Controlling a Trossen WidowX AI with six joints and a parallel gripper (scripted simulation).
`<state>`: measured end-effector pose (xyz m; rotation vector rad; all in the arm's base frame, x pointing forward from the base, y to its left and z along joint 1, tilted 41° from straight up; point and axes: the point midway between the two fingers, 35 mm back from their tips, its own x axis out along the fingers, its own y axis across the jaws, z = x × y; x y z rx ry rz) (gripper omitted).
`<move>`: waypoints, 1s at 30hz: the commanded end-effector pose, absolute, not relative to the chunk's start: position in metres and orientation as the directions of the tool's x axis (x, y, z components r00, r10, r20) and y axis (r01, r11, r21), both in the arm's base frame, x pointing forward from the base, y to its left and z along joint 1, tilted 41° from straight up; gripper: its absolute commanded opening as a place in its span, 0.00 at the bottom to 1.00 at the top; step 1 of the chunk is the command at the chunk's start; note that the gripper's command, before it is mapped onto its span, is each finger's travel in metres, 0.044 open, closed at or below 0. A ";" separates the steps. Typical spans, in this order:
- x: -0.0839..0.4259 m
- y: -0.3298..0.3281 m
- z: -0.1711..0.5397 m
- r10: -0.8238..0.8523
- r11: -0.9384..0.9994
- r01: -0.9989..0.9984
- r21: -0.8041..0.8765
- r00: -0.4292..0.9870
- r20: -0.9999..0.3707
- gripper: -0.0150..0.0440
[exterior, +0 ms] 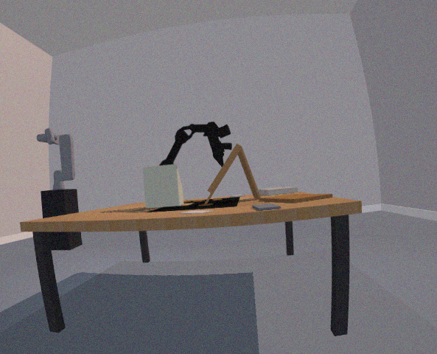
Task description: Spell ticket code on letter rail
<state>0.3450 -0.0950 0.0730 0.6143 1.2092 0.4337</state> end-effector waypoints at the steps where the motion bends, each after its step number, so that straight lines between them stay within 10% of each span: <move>1: 0.337 -0.095 0.074 0.615 0.763 0.010 0.646 0.296 -0.731 0.25; 14: 0.326 -0.098 0.078 0.615 0.763 0.011 0.646 0.296 -0.731 0.25; 30: 0.224 -0.117 0.148 0.555 0.722 -0.691 -0.040 0.612 -0.563 0.97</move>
